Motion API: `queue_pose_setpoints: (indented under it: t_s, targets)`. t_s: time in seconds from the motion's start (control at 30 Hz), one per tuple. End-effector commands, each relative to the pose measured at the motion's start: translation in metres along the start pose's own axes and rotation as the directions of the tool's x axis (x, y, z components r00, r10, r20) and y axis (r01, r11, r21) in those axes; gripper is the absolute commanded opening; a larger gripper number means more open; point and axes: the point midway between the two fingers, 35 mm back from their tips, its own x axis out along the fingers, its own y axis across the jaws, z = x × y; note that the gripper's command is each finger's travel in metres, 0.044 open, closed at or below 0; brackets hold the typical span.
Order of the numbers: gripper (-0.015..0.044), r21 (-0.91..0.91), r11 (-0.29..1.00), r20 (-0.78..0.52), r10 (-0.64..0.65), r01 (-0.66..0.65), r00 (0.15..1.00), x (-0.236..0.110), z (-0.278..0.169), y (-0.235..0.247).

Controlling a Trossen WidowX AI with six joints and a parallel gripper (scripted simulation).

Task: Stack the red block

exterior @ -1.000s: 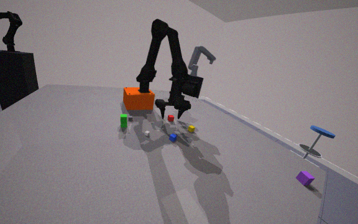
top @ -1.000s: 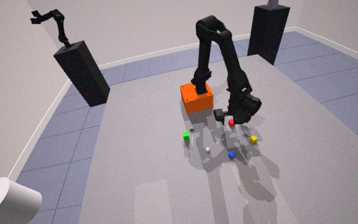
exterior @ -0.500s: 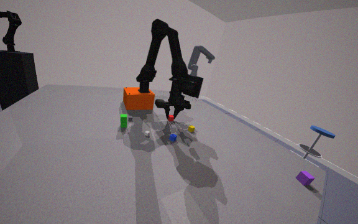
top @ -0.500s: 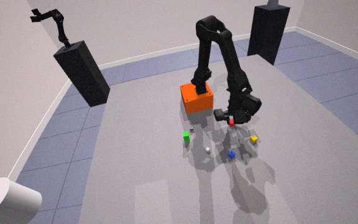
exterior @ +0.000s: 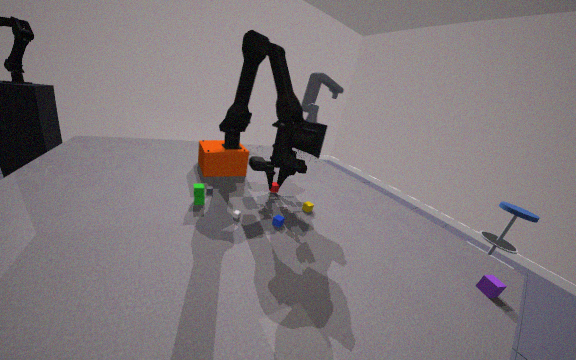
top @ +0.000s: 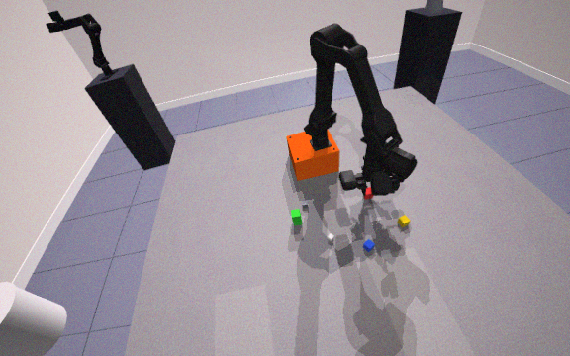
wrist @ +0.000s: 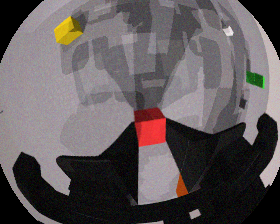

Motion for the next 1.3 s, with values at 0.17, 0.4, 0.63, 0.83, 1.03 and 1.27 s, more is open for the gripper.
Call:
queue_pose_setpoints:
  t_s: [0.17,0.4,0.63,0.83,1.03,1.27]
  targets:
    - [0.0000,-0.001,1.000,0.014,0.013,-0.013,1.000,-0.039,0.003,0.002]
    - [0.0000,-0.001,1.000,0.015,0.014,-0.014,1.000,-0.074,0.003,0.002]
    - [0.0000,-0.001,1.000,0.015,0.014,-0.014,1.000,-0.107,0.002,0.001]
    - [0.0000,-0.001,1.000,0.015,0.014,-0.014,1.000,-0.110,0.003,0.001]
    - [0.0000,0.003,1.000,0.011,0.020,-0.020,1.000,-0.110,0.009,-0.009]
    - [0.0000,0.008,1.000,0.008,0.029,-0.029,1.000,-0.111,0.023,-0.033]
